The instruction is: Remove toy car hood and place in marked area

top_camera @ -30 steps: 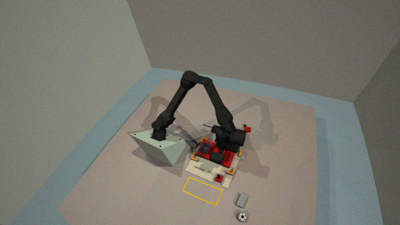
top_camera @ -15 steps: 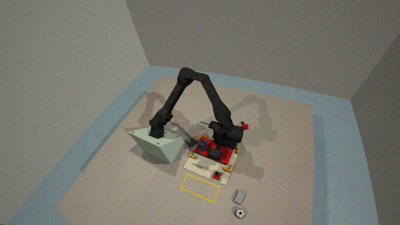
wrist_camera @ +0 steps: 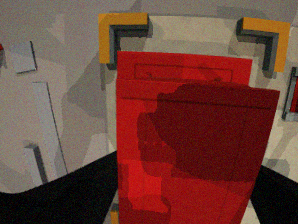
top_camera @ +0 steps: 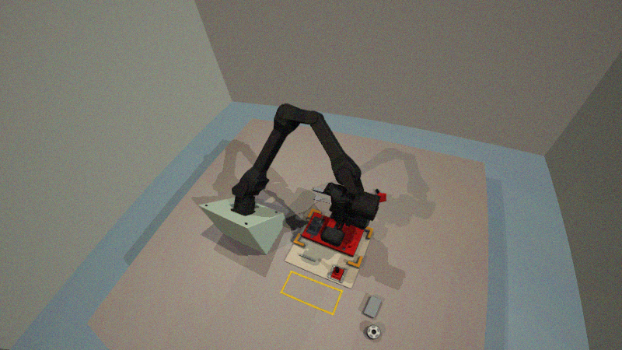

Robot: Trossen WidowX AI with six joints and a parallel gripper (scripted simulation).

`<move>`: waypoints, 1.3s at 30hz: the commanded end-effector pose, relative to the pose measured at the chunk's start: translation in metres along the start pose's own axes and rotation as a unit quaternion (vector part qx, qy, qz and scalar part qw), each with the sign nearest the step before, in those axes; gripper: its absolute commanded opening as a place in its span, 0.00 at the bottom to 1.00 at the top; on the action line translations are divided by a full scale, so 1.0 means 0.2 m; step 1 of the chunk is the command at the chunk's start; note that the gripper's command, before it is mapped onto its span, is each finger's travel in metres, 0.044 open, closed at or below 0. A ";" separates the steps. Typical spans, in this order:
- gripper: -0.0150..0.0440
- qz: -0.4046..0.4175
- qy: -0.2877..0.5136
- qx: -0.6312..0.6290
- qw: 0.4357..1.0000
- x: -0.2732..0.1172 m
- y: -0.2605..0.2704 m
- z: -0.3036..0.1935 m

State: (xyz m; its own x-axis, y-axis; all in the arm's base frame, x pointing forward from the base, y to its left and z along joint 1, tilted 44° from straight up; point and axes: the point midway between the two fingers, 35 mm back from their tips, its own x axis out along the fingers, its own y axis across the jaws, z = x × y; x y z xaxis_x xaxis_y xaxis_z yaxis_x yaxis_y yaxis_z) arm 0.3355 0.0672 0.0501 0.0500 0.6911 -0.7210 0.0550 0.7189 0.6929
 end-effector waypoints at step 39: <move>0.25 -0.007 -0.006 -0.005 1.000 -0.17 -1.10 -0.09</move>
State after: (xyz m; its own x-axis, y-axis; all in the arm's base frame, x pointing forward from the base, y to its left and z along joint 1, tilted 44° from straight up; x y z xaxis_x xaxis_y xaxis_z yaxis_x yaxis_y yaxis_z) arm 0.3036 -0.1093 -0.0756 0.0635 0.6804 -0.7301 0.0621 0.7275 0.6833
